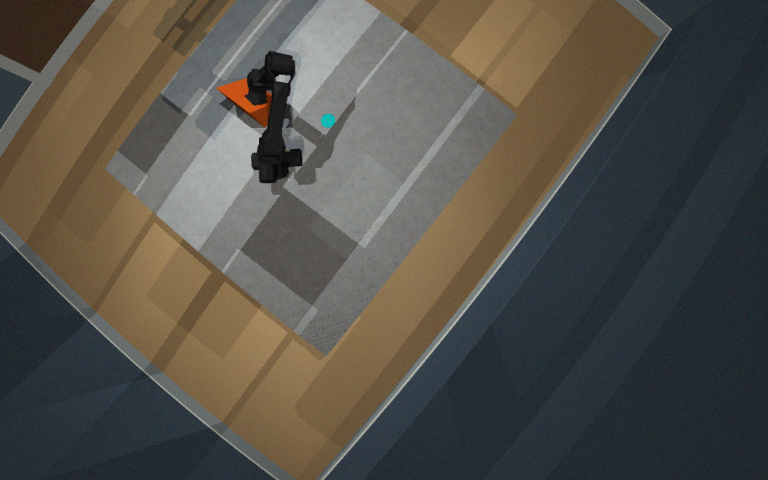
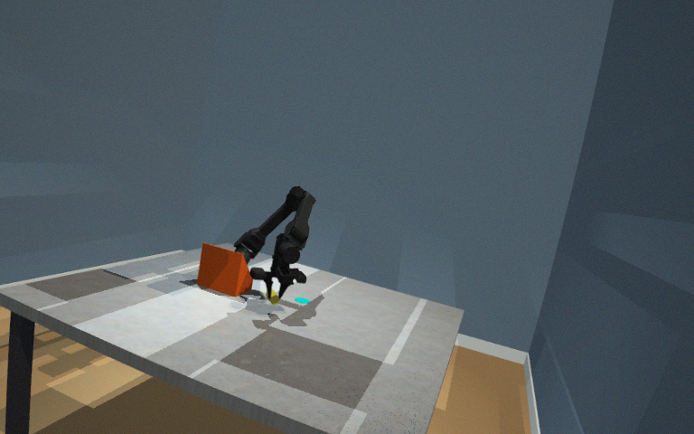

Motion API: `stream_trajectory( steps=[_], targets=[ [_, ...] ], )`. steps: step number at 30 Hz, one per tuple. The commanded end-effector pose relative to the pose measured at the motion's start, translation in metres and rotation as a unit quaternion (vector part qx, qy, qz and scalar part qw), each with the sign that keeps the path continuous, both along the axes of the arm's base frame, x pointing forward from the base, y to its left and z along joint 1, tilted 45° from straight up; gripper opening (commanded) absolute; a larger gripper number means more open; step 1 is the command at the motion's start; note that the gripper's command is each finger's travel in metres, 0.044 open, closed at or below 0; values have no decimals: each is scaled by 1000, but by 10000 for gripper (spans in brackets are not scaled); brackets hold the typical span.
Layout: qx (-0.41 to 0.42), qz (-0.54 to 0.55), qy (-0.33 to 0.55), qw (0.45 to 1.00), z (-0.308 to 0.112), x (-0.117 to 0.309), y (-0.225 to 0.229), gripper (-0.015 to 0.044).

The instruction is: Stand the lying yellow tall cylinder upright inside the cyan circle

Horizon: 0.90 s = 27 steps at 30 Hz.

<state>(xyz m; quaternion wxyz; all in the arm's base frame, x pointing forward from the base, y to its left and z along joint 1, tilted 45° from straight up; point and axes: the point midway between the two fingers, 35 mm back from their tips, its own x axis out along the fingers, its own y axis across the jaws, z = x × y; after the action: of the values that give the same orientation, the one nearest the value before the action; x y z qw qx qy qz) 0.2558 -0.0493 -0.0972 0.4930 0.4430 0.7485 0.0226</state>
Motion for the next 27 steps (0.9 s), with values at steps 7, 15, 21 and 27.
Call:
stream_trajectory(
  steps=[7, 15, 21, 27],
  targets=[
    [-4, 1, -3, 1000, 24, 3, -22, 105],
    [-3, 2, -3, 1000, 43, 3, -39, 105],
    [-3, 6, -7, 1000, 51, 5, -36, 105],
    [-5, 17, -18, 1000, 67, 11, -25, 105]
  ],
)
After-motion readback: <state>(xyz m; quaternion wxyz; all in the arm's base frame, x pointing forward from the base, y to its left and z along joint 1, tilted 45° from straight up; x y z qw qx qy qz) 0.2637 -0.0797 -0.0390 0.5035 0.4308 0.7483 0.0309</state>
